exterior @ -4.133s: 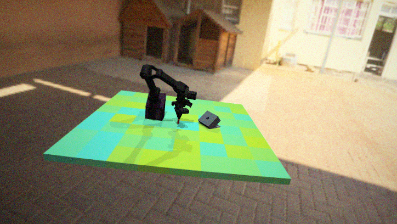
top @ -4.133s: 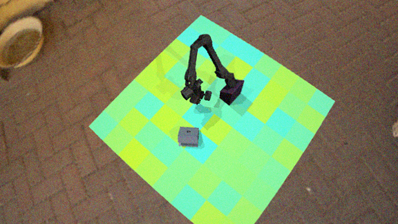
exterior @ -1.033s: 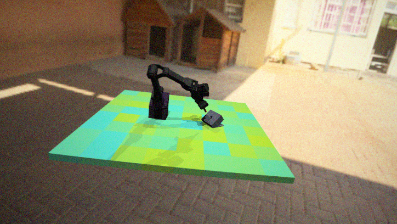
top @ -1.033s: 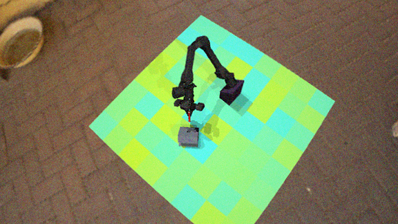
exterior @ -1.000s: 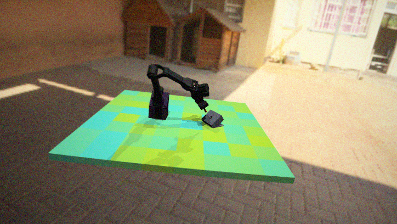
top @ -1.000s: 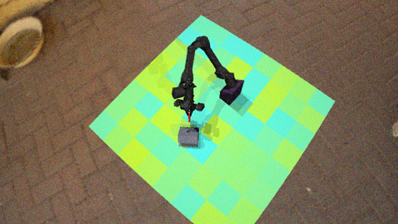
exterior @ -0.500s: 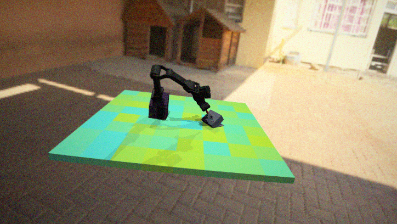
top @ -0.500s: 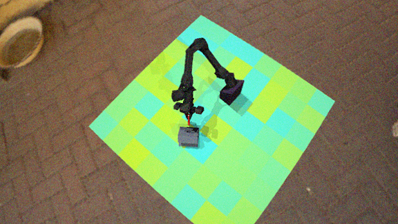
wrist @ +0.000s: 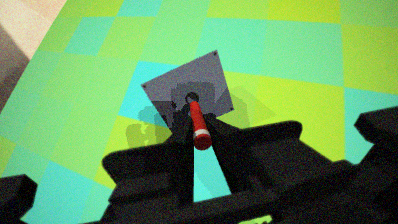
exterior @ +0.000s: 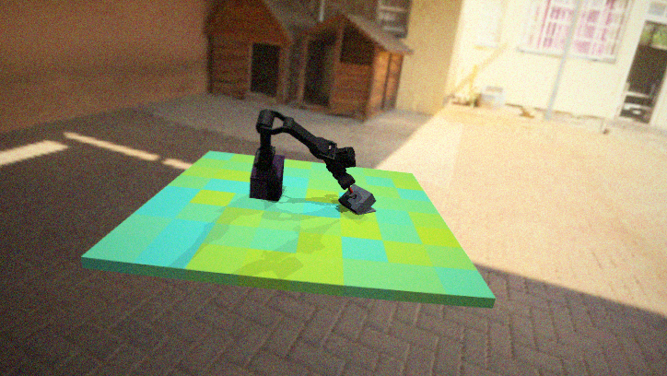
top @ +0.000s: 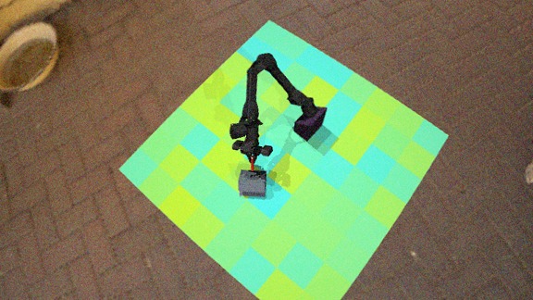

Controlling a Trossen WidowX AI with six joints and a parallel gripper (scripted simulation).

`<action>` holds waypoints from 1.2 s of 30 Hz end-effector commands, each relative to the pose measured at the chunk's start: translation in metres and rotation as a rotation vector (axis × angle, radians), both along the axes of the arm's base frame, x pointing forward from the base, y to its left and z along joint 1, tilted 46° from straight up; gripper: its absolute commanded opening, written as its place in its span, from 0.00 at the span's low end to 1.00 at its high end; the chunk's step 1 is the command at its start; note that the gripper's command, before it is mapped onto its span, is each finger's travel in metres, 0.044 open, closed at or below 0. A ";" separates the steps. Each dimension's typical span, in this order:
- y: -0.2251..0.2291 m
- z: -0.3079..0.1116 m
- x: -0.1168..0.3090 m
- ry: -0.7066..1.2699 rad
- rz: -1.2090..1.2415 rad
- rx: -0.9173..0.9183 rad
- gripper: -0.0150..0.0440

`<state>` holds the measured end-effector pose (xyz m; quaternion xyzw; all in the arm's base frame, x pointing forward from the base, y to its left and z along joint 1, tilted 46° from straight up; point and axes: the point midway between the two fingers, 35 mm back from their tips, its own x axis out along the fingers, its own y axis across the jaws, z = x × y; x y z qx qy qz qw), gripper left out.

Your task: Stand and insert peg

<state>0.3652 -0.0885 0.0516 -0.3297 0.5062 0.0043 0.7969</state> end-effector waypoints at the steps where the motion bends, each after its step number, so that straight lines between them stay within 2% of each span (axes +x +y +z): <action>1: -0.001 -0.004 0.002 -0.002 0.006 0.003 0.25; 20: -0.008 -0.021 0.013 -0.003 0.004 0.005 0.25; 36: -0.007 -0.019 0.010 -0.002 -0.002 0.004 0.25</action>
